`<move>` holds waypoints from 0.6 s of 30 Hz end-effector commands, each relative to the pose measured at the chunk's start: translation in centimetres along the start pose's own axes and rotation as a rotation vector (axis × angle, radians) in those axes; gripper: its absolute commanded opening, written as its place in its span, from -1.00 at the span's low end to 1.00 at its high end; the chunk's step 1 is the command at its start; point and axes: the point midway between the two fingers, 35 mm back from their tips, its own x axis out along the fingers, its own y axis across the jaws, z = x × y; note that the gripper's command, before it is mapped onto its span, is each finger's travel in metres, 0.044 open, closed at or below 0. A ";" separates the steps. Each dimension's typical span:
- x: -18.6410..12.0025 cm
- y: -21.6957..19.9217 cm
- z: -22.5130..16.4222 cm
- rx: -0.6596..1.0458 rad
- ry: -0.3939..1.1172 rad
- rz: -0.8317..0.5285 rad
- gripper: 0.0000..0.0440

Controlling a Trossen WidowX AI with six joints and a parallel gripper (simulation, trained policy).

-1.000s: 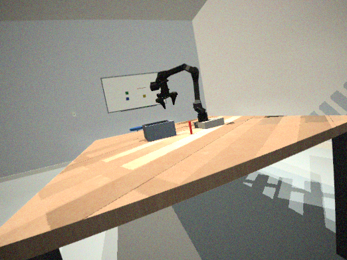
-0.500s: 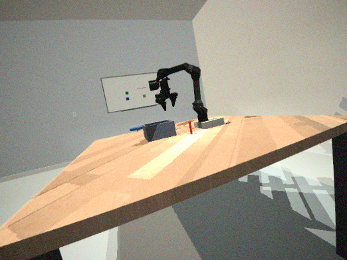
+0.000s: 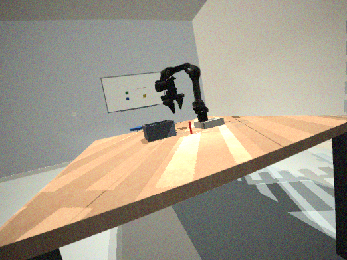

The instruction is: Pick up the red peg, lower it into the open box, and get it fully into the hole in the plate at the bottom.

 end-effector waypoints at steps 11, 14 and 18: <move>3.3 2.3 -7.1 -0.065 0.022 -0.005 1.00; 4.2 2.9 -7.9 -0.079 0.014 0.008 1.00; 5.7 3.6 -8.7 -0.097 -0.002 0.026 1.00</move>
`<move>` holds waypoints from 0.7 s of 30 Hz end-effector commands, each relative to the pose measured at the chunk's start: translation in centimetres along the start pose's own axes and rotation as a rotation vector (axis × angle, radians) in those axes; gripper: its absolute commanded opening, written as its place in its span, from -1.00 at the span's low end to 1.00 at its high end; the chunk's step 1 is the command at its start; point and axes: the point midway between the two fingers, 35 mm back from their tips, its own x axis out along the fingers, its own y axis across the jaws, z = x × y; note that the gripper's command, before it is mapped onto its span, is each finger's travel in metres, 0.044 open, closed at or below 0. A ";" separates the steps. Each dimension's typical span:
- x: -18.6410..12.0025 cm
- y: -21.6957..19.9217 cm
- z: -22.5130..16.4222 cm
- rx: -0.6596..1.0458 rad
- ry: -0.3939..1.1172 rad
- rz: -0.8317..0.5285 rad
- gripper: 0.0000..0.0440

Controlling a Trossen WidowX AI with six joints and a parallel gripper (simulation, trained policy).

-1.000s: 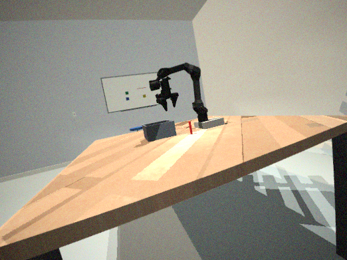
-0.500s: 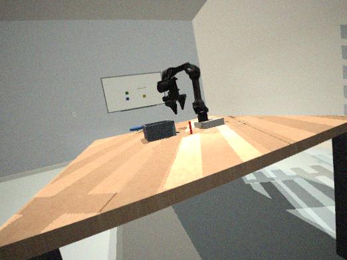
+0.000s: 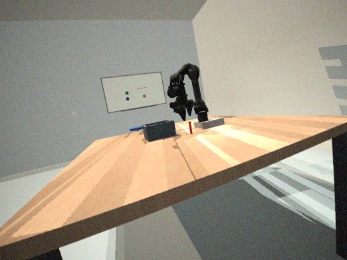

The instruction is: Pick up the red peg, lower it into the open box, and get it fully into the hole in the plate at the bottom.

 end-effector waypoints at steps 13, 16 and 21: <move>6.6 2.1 -1.1 -0.064 -0.054 0.064 0.99; 7.5 2.1 -1.1 -0.078 -0.052 0.060 0.80; 9.0 1.8 -1.3 -0.088 -0.040 0.036 0.21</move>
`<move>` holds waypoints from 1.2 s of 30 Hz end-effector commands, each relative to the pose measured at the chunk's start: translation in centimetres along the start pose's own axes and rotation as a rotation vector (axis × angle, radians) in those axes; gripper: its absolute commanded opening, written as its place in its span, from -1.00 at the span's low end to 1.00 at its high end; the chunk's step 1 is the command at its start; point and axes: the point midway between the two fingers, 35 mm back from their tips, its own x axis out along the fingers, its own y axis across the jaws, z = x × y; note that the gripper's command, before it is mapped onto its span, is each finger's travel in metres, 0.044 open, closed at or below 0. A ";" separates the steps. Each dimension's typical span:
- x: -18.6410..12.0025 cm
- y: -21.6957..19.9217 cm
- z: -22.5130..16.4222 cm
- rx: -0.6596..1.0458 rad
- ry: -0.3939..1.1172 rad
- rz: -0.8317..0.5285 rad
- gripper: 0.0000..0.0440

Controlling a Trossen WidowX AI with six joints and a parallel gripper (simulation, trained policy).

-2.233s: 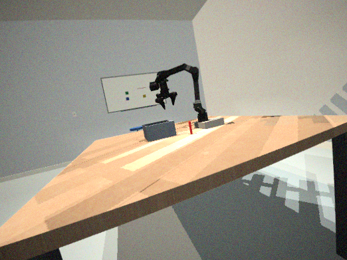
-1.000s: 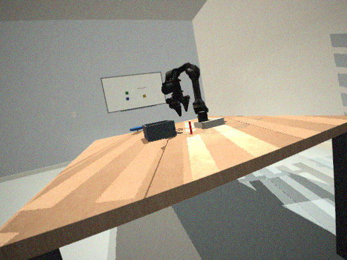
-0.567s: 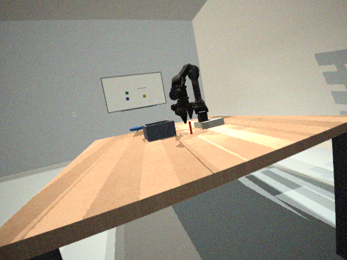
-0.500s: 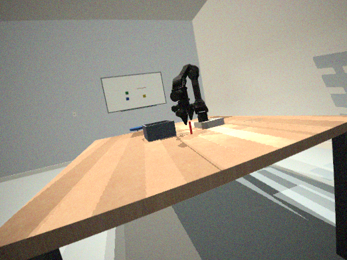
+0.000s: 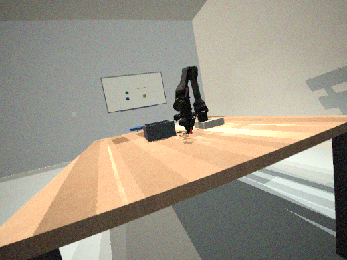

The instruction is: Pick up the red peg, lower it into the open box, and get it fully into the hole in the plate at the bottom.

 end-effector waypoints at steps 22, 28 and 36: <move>-3.1 -0.2 2.5 -0.027 -0.072 -0.029 -1.00; -6.2 0.0 4.2 -0.006 -0.116 0.003 -1.00; -9.7 -0.1 7.1 0.076 -0.171 0.040 -1.00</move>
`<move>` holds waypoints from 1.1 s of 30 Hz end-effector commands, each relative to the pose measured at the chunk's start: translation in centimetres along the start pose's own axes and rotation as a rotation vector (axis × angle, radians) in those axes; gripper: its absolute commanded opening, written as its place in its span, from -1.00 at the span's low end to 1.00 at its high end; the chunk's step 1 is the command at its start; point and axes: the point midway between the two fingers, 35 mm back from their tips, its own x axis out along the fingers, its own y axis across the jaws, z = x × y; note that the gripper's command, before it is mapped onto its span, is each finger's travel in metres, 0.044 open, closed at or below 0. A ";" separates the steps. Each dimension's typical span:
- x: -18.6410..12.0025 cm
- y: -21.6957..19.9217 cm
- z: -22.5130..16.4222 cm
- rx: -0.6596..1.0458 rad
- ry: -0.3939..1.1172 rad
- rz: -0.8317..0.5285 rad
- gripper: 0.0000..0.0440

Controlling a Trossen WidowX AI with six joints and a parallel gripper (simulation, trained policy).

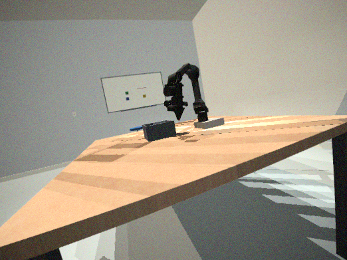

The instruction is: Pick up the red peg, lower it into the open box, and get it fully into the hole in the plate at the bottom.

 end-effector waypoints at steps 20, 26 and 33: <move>-0.5 -0.7 11.2 0.235 -0.108 0.028 -1.00; 1.0 -1.0 13.9 0.243 -0.112 0.031 -1.00; 2.9 -1.3 16.1 0.215 -0.093 0.038 -1.00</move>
